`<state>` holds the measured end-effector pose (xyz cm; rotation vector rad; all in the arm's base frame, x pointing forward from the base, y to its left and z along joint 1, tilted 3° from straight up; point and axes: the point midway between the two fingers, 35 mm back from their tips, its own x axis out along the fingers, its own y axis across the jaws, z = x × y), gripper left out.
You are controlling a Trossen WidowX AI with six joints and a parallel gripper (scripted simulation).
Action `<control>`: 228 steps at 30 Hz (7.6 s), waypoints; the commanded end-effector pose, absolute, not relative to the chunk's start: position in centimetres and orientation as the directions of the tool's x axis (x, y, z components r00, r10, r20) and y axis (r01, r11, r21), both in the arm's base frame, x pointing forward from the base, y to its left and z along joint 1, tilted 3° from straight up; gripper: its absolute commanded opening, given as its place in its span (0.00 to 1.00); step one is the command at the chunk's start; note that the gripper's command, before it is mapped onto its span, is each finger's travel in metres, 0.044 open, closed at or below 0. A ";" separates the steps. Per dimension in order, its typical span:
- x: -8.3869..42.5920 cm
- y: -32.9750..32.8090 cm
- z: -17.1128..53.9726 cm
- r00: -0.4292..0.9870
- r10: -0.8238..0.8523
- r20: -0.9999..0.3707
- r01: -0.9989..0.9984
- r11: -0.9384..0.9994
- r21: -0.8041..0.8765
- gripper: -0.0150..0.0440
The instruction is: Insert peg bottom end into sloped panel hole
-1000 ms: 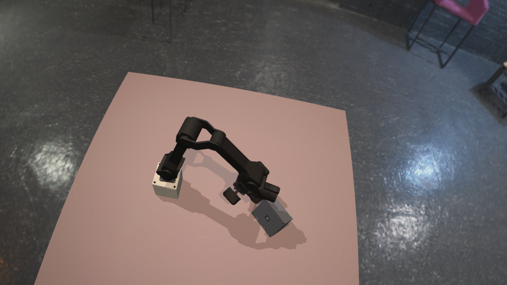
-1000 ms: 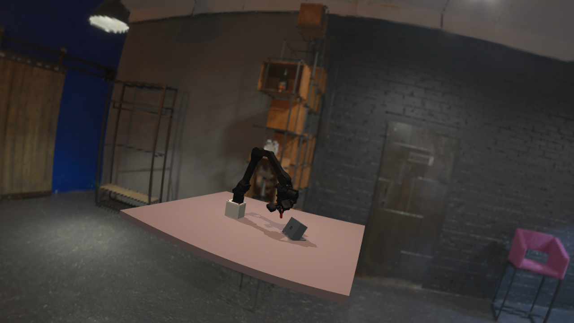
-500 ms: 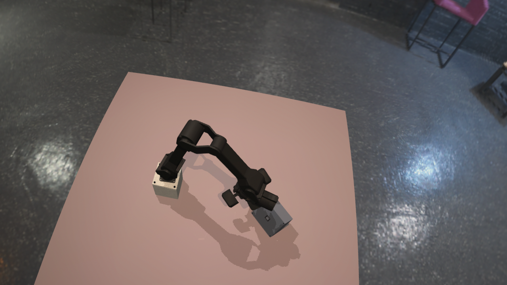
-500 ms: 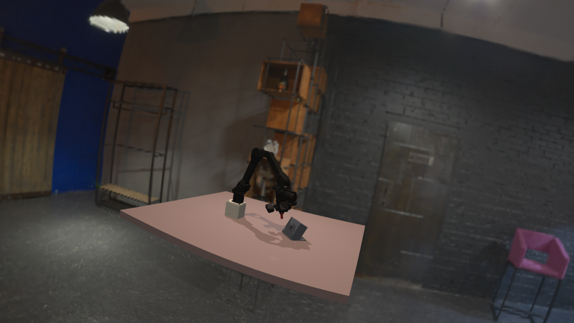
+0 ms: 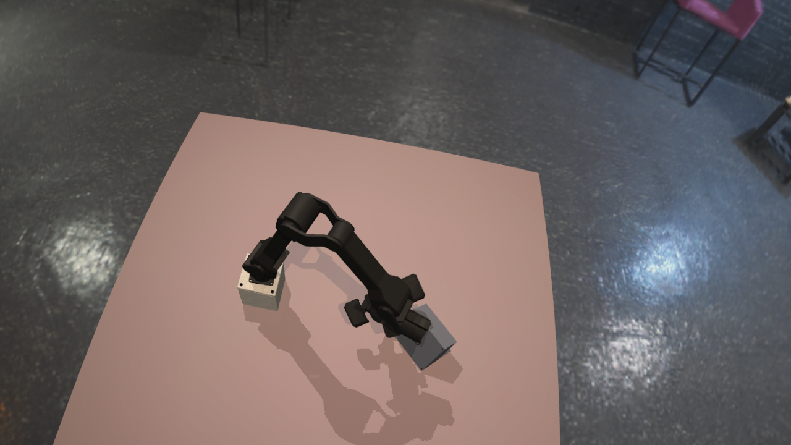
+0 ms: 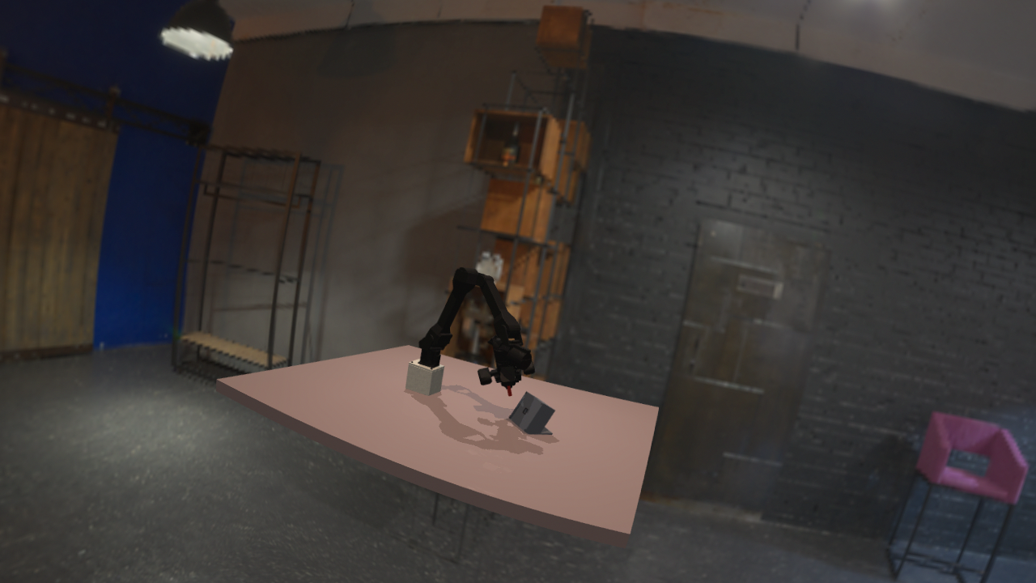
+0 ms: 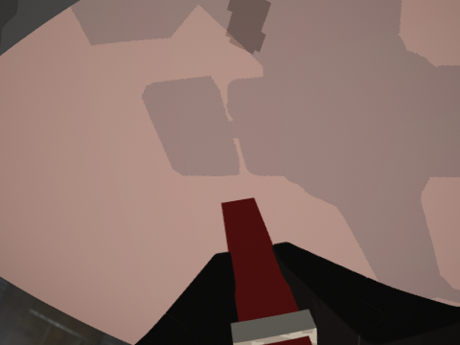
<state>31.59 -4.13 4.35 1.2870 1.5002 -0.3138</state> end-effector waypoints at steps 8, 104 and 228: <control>31.9 -5.6 4.3 0.217 0.571 -0.792 0.873 0.249 0.419 0.25; 30.3 -19.1 5.1 0.665 0.573 -0.479 0.710 -0.684 0.167 0.25; 35.1 -17.4 1.9 0.746 0.531 -0.402 0.612 -0.785 0.097 0.25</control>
